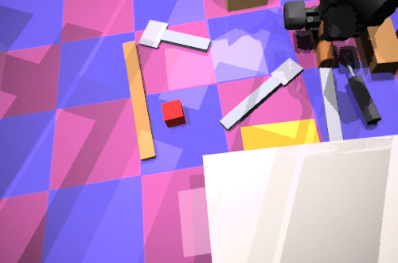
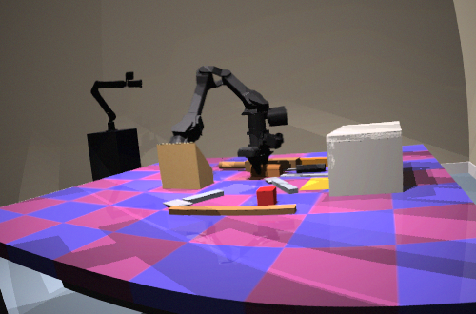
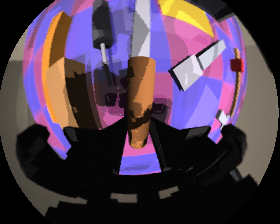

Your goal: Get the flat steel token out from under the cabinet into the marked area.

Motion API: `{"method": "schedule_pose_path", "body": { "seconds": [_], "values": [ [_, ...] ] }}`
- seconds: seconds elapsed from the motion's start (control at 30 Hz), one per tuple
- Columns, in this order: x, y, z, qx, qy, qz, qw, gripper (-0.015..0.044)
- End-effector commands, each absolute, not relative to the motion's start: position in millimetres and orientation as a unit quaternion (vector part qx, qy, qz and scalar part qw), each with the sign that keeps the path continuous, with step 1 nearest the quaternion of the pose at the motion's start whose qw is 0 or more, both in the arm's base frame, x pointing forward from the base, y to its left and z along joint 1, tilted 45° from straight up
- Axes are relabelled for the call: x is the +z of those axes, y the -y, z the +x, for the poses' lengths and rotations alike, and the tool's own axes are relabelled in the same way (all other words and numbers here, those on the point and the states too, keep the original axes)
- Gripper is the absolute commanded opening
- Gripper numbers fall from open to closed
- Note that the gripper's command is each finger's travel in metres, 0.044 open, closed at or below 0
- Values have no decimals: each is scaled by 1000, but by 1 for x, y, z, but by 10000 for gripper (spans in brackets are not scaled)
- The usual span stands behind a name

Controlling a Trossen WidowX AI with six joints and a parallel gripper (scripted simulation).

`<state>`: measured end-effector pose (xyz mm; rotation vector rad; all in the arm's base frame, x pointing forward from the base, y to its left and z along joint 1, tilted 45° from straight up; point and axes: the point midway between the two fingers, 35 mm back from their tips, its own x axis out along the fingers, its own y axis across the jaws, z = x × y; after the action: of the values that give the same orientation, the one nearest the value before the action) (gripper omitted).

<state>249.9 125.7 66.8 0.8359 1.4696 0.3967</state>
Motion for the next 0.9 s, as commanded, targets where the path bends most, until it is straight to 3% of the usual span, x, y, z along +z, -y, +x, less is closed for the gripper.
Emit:
{"method": "schedule_pose_path", "body": {
  "seconds": [0.0,0.53,0.77,0.87],
  "values": [
    [68,-126,250,174,-646,368,646,0],
    [83,-137,247,171,-648,370,643,0],
    [79,-136,246,169,-650,370,642,184],
    [79,-136,246,169,-650,370,642,200]
  ]
}}
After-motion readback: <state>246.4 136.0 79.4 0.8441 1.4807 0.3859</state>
